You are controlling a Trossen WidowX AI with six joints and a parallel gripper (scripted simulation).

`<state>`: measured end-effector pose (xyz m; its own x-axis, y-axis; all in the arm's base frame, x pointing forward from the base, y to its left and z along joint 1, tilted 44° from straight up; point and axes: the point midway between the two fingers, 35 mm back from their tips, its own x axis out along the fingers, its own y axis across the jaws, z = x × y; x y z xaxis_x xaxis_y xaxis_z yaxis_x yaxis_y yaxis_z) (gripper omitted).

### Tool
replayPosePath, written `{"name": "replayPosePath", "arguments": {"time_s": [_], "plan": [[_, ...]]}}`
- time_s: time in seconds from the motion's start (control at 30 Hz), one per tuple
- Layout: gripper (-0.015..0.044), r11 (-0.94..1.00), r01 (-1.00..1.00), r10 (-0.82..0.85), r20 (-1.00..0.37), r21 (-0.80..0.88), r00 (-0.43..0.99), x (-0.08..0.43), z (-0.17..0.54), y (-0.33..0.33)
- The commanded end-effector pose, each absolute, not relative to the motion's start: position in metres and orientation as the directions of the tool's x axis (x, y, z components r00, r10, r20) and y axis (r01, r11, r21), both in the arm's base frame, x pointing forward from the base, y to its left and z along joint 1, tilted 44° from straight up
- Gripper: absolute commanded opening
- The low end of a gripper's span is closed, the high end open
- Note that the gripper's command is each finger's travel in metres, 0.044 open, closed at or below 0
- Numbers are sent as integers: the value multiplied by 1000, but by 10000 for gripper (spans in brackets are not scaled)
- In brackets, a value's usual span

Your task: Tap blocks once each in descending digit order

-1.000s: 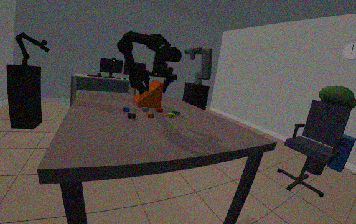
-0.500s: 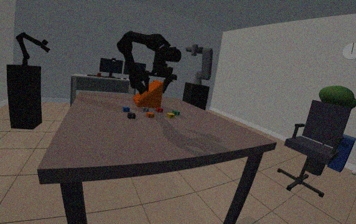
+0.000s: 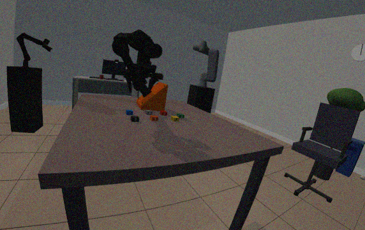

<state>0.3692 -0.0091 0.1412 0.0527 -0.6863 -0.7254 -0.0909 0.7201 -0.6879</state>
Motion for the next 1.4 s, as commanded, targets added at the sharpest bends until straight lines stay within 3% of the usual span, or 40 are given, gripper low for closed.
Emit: {"name": "replayPosePath", "arguments": {"time_s": [0.0, 0.5, 0.77, 1.07, 1.3, 1.37], "plan": [[400, 716, -103, -690, -722, -690, 48, 369, 141, -10], [400, 717, -103, -689, -723, -690, 49, 369, 139, -9], [400, 742, -100, -660, -748, -663, 65, 351, 66, 74], [400, 734, -108, -670, -741, -670, 47, 276, -24, 162], [400, 726, -106, -679, -733, -679, 45, 258, -38, 173], [348, 726, -106, -679, -733, -679, 45, 259, -47, 166]]}}
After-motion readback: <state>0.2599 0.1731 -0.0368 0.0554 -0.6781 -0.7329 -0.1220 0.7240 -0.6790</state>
